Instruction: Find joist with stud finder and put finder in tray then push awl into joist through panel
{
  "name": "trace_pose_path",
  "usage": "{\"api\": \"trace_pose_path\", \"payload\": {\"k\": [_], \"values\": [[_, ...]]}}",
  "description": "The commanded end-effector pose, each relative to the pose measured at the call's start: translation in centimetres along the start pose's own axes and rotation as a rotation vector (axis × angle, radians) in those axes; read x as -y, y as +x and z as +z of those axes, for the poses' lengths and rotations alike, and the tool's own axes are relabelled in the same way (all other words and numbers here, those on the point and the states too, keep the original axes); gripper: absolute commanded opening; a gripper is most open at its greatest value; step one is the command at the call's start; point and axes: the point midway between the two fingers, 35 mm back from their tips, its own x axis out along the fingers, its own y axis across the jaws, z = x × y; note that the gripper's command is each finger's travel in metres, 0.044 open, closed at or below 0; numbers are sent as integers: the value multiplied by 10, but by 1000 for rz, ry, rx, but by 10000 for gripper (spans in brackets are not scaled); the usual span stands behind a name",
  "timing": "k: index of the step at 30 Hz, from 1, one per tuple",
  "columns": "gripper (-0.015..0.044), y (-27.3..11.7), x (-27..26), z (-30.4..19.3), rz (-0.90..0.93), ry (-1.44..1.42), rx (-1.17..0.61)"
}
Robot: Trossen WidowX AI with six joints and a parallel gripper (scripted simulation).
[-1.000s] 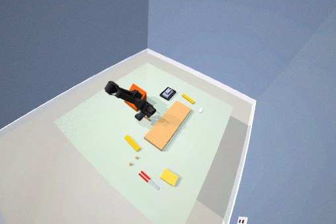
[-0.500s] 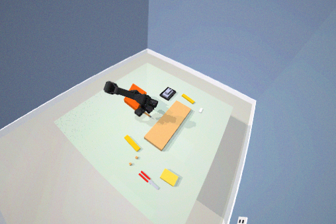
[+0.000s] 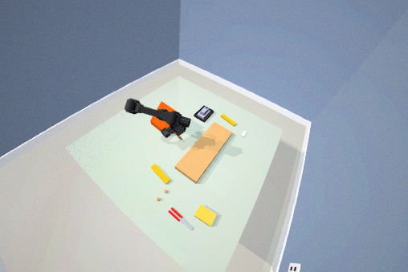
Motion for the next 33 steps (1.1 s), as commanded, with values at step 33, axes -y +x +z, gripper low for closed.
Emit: {"api": "trace_pose_path", "payload": {"k": [33], "values": [[0, -85, -32, 70, 1341, 1388, -539]]}}
